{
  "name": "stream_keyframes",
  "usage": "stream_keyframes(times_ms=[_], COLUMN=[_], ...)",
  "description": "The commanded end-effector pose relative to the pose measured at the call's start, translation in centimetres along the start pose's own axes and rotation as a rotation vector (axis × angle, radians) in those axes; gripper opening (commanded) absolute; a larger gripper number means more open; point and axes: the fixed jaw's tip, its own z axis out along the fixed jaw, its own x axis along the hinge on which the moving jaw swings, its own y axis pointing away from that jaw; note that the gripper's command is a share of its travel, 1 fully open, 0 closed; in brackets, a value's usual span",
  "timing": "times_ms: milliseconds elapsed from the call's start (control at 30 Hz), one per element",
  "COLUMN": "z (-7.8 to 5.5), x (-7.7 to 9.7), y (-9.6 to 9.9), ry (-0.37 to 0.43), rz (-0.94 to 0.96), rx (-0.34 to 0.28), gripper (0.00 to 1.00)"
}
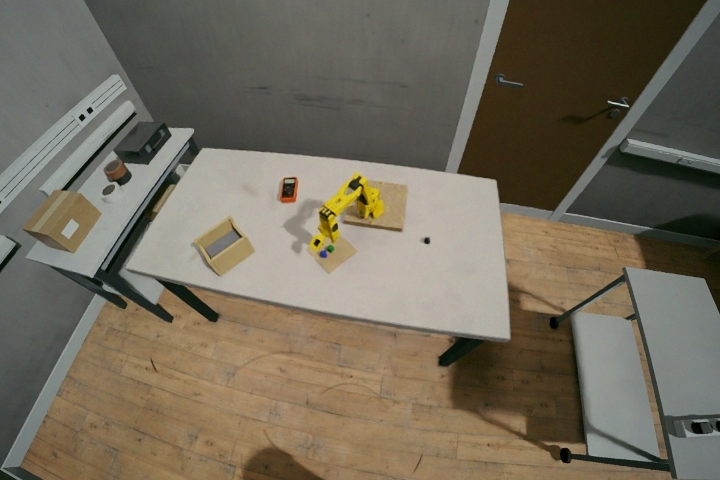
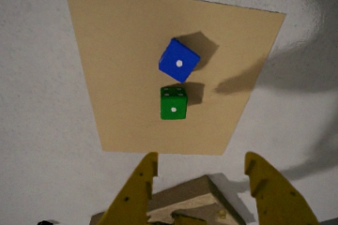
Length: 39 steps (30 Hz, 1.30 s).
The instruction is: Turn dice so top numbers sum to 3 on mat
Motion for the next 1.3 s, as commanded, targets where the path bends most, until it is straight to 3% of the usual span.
stream_keyframes(times_ms=[0, 467, 600, 767, 833, 1067, 1267], z=[-0.5, -1.1, -2.5, -5.4, -5.4, -9.1, -10.3], x=[-0.2, -0.4, -0.8, -1.3, -1.3, -1.4, -1.3], y=[-0.1, -0.1, -0.1, -0.1, -0.1, -0.1, -0.1], ry=[-0.020, -0.049, -0.125, -0.270, -0.270, -0.459, -0.519], rz=[-0.003, -0.003, -0.003, -0.003, -0.003, -0.003, -0.003], rx=[-0.001, -0.002, -0.002, -0.004, -0.004, -0.006, -0.007], gripper=[0.29, 0.29, 0.29, 0.29, 0.29, 0.28, 0.28])
